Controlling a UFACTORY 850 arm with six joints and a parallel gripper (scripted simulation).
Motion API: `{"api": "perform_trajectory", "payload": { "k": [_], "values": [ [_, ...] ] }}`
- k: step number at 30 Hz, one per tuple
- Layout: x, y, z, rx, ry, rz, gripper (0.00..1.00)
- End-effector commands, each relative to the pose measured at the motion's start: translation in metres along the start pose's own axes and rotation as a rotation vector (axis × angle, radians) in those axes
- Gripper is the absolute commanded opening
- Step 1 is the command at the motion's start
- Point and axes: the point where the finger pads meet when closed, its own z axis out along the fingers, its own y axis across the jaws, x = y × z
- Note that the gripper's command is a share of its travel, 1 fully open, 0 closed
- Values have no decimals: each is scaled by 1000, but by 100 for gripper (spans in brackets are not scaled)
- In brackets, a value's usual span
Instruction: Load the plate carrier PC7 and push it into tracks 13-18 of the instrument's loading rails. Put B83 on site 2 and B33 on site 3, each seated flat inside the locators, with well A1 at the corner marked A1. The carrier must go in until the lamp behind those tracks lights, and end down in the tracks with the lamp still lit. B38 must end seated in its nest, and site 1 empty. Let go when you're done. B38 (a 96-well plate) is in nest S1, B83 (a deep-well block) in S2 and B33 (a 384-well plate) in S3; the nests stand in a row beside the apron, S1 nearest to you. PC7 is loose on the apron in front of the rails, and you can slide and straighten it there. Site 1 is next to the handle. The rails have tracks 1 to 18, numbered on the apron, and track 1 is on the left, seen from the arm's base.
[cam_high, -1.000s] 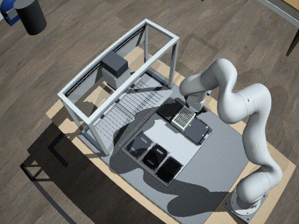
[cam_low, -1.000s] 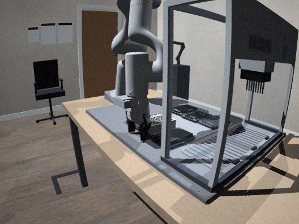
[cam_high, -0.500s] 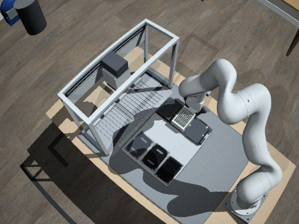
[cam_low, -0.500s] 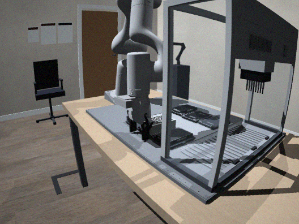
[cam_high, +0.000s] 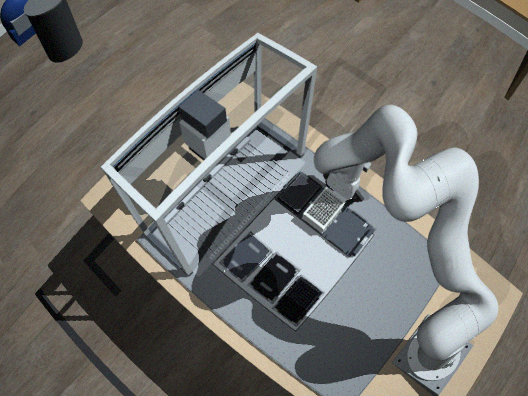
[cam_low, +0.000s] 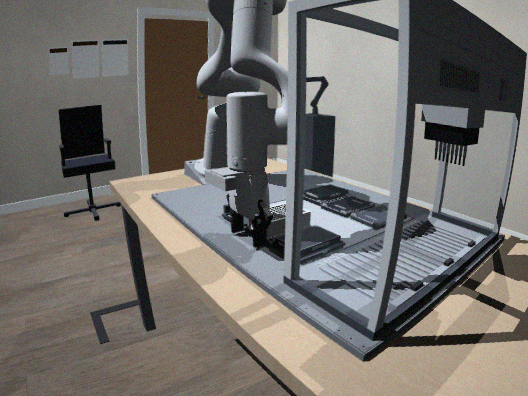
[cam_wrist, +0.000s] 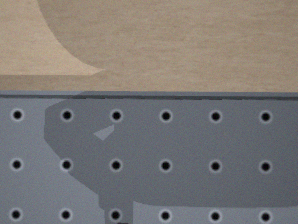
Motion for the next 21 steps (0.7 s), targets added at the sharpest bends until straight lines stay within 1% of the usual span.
{"api": "perform_trajectory", "payload": {
  "k": [1, 21],
  "values": [
    [-2, -1, -1, 2, 1, 0, 100],
    [-11, -1, -1, 2, 1, 0, 100]
  ]
}}
